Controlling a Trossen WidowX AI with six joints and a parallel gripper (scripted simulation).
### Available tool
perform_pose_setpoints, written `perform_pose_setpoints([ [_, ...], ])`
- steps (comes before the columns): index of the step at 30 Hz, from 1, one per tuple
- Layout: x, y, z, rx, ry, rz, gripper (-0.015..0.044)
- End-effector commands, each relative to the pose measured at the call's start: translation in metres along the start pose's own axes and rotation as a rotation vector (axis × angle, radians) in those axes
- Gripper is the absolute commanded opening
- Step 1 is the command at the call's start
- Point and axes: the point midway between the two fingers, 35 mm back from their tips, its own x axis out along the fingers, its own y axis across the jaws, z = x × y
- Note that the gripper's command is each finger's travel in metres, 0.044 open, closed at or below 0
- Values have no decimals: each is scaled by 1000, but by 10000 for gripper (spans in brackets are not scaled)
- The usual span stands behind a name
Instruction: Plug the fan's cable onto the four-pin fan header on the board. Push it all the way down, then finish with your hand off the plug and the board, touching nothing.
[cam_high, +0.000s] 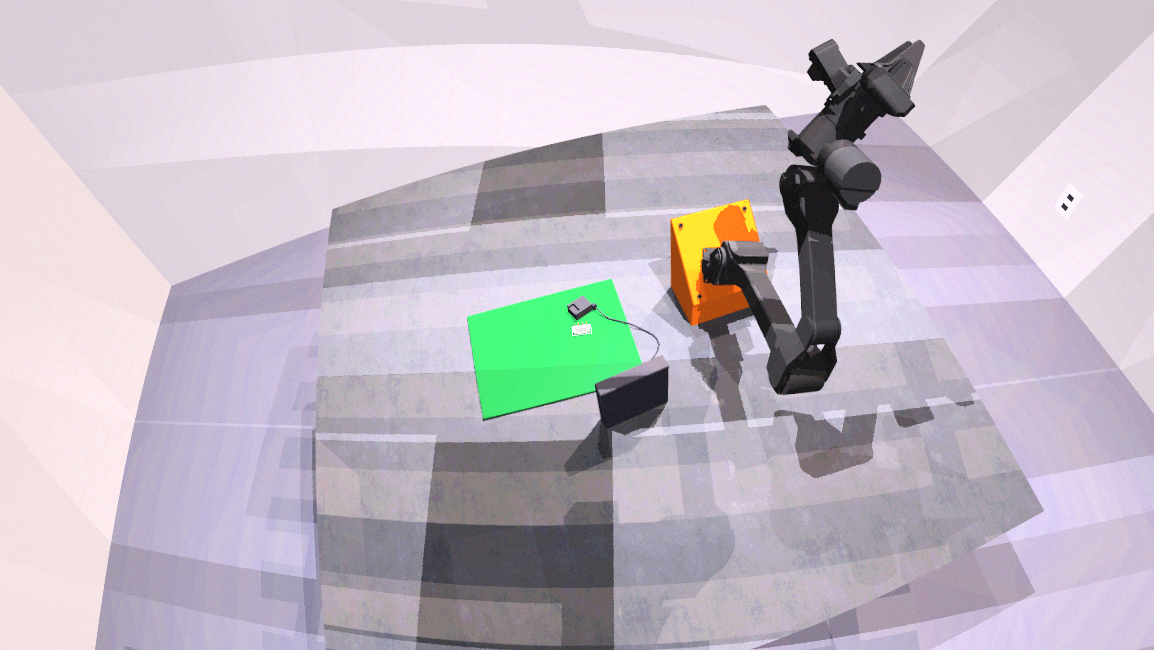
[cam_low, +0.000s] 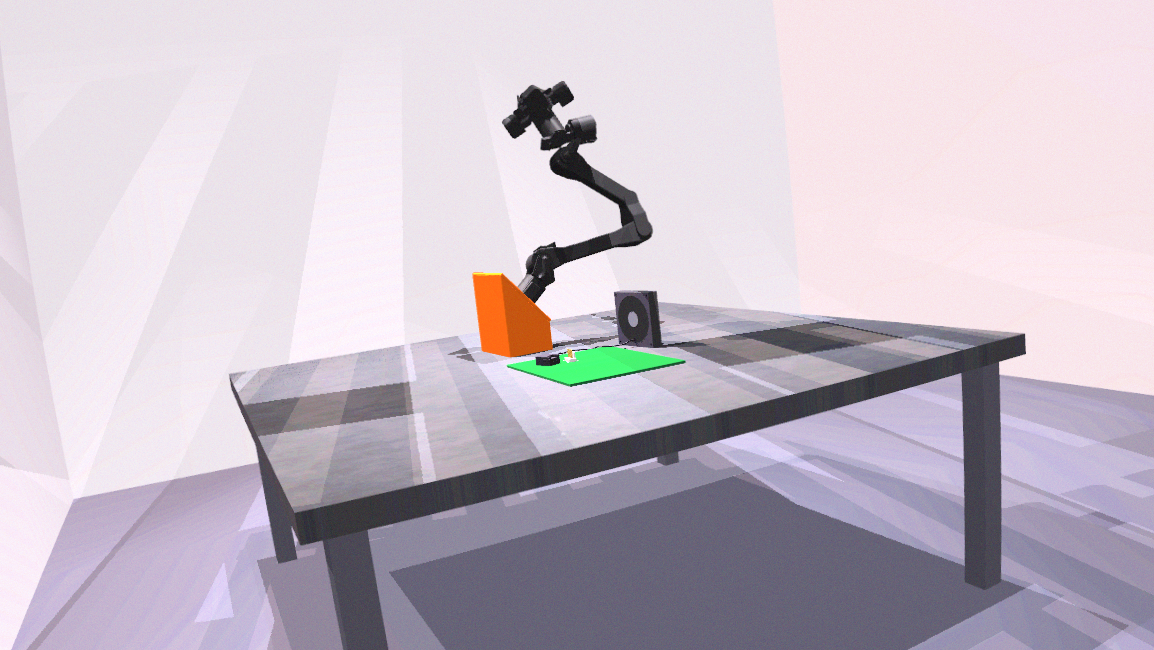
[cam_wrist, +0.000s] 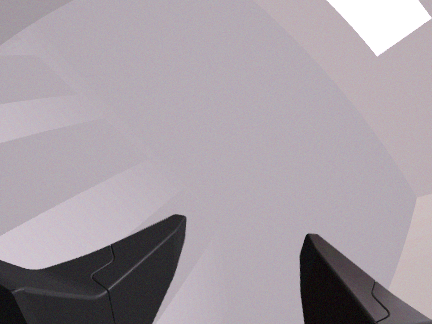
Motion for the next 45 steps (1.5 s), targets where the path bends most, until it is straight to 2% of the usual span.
perform_pose_setpoints([
  [1,-4,11,31,74,-110,41,210],
  [12,-42,60,144,406,-467,306,210],
  [20,-128,107,244,782,-703,801,210],
  [27,-227,145,297,979,-727,1342,210],
  [32,-305,169,312,1021,-593,1754,210],
  [37,-382,190,308,963,-323,2122,210],
  [40,-426,202,298,884,-95,2303,210],
  [45,-494,216,268,707,480,2495,210],
])
